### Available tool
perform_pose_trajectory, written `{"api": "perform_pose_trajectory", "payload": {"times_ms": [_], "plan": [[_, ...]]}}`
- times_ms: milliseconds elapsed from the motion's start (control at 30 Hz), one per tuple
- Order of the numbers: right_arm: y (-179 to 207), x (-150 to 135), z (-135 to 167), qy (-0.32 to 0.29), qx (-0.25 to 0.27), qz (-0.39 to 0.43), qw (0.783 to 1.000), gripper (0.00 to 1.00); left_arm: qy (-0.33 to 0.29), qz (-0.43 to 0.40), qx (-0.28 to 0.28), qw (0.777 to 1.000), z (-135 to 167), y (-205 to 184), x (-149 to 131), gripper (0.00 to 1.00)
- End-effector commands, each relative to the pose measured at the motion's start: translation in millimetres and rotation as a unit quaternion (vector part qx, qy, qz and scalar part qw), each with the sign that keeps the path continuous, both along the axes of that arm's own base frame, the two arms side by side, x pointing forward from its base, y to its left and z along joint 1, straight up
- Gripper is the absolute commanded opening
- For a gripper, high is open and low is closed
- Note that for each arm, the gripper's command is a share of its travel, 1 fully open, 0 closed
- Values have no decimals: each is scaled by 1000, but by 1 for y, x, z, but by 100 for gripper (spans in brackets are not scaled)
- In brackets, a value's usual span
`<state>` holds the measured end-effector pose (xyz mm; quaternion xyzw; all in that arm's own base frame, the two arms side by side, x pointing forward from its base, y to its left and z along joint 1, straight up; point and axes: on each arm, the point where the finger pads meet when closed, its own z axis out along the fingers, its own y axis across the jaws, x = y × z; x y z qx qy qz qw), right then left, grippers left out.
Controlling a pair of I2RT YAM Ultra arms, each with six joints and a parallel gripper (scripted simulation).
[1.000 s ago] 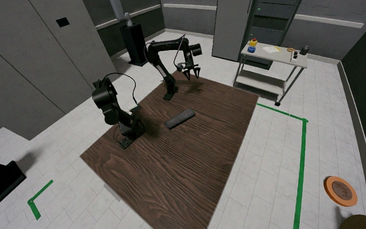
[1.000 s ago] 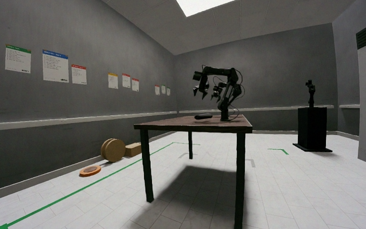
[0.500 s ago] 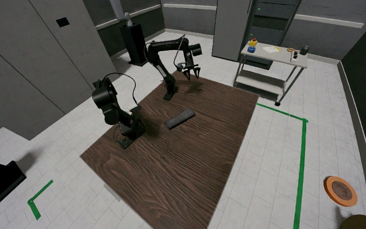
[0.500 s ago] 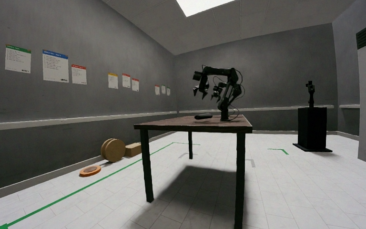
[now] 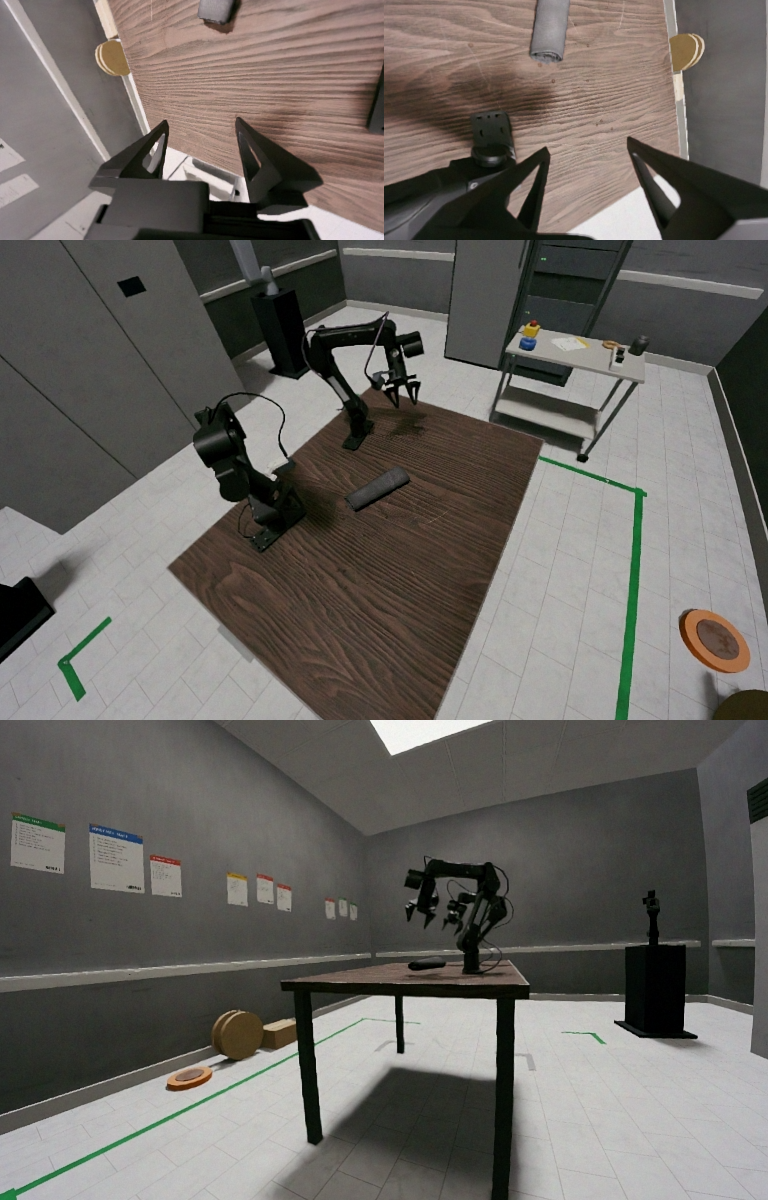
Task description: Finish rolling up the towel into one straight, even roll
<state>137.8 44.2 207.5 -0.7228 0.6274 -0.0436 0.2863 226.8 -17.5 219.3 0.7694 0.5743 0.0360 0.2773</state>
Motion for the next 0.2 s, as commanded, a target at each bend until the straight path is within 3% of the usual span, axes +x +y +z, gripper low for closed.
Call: {"api": "perform_pose_trajectory", "payload": {"times_ms": [0, 167], "plan": [[2, 1, 13, -18, 4, -1, 1000, 85, -13, -37, -24, 999, 1, -2, -3, 85], [2, 1, 13, -18, 4, -1, 1000, 85, -13, -37, -24, 999, 1, -2, -3, 85]]}}
